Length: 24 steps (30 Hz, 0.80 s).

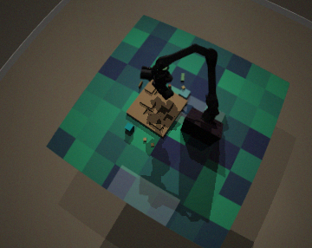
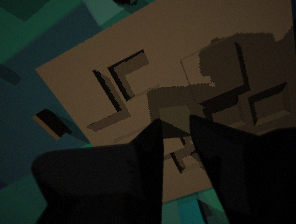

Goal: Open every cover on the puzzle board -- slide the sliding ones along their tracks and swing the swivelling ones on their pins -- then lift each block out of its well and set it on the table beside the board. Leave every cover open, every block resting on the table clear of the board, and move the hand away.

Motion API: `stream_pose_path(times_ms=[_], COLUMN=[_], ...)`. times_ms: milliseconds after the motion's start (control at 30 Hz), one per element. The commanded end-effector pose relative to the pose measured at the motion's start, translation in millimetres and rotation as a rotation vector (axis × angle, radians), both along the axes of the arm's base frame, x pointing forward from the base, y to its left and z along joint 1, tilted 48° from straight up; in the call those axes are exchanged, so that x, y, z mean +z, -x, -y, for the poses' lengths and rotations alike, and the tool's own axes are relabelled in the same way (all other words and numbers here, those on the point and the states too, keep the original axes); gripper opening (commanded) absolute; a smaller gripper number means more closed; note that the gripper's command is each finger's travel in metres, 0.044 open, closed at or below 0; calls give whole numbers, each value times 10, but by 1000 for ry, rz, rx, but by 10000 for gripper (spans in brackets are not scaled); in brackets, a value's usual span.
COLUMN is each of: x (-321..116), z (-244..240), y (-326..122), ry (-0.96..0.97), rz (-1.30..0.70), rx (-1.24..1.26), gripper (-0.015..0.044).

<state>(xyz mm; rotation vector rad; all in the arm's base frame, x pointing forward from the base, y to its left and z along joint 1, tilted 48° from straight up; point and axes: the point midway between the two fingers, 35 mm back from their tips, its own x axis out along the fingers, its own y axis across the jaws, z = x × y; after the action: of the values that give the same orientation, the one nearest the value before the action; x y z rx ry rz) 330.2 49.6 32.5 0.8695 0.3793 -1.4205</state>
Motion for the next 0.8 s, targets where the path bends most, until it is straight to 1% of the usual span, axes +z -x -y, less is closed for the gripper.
stream_pose_path(times_ms=[0,767], x=[120,653], z=[112,729], y=[39,416], ry=[2,8], rz=[0,1], rx=[4,6], gripper=[80,80])
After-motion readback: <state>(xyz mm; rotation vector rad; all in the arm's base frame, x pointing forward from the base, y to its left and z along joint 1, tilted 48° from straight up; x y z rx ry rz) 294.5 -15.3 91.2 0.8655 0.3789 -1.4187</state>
